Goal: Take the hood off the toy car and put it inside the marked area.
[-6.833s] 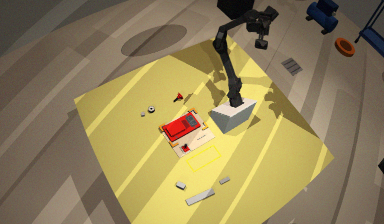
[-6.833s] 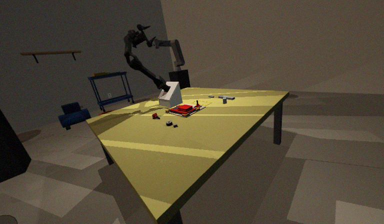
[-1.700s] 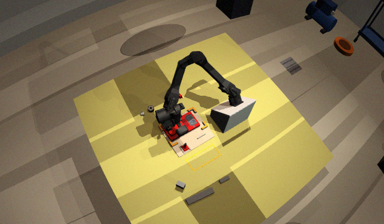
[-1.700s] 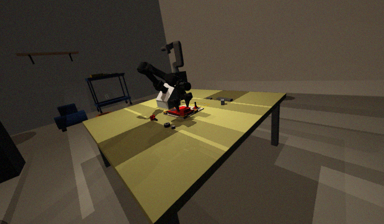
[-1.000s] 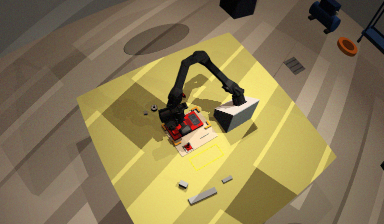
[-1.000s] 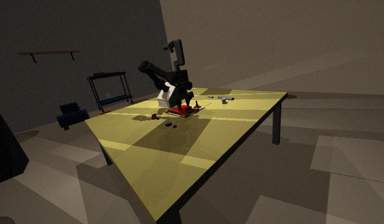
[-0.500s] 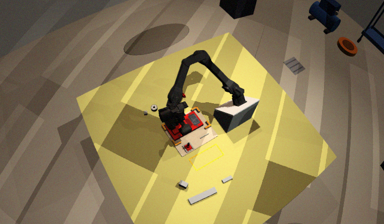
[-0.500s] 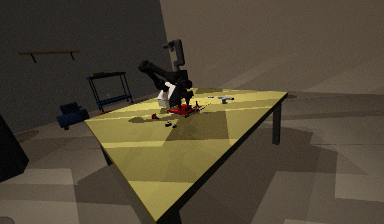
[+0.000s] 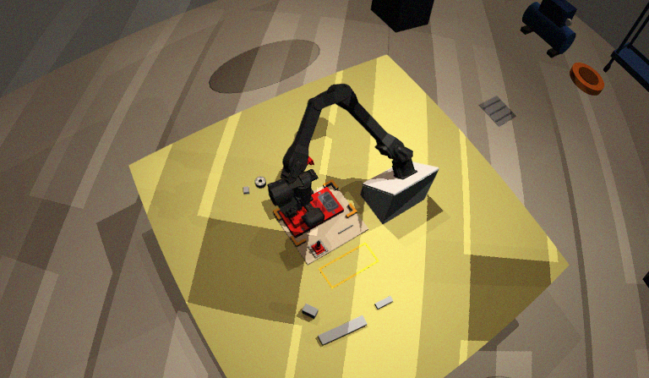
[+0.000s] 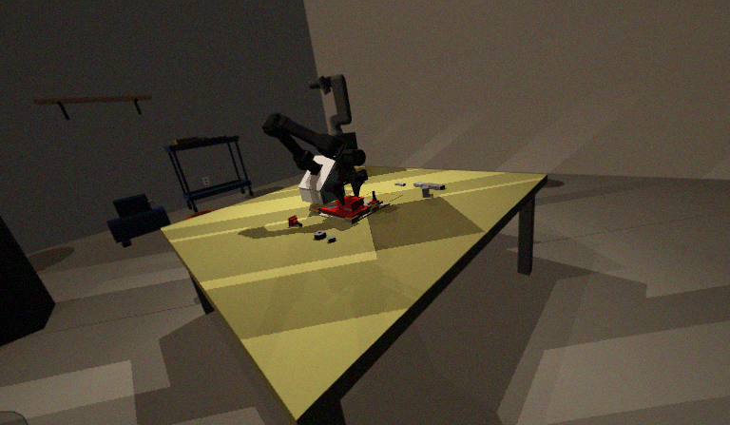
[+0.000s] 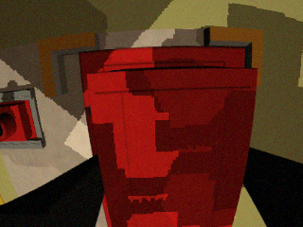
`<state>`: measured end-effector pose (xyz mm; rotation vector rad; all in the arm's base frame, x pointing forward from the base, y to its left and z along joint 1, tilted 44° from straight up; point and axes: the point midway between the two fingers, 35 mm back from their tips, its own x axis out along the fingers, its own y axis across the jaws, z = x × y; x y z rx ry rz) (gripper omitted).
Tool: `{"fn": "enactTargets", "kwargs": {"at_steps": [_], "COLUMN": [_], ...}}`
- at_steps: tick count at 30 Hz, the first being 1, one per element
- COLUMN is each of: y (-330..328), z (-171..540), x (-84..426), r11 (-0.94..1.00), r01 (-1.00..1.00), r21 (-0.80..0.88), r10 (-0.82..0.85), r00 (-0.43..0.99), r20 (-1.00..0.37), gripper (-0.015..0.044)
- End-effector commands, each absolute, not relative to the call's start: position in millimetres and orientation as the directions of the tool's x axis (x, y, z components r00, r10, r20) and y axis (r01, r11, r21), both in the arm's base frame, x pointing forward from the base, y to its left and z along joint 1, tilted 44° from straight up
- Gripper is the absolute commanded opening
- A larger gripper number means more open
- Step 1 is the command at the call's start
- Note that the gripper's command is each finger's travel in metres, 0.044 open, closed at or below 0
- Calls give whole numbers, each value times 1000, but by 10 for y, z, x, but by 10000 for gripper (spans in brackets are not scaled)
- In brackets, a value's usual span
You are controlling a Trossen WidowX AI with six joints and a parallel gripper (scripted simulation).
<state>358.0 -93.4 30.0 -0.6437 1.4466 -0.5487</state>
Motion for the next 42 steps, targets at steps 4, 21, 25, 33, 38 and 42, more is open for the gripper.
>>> {"fn": "enactTargets", "kwargs": {"at_steps": [4,21,25,33,38,42], "y": [-898,-551,-466,4,285,498], "z": [338,695,501,122,-112,-298], "x": [3582,3553,3570,3555,3494,3418], "r11": [718,719,725,738,742,743], "r01": [-38,-38,-45,-48,-49,-48], "r21": [-695,-694,-688,-673,-668,-667], "r10": [-693,-691,-685,-670,-665,-665], "r00": [60,60,59,63,62,61], "r20": [-719,-720,-726,-740,-744,-745], "gripper": [0,0,0,0,0,0]}}
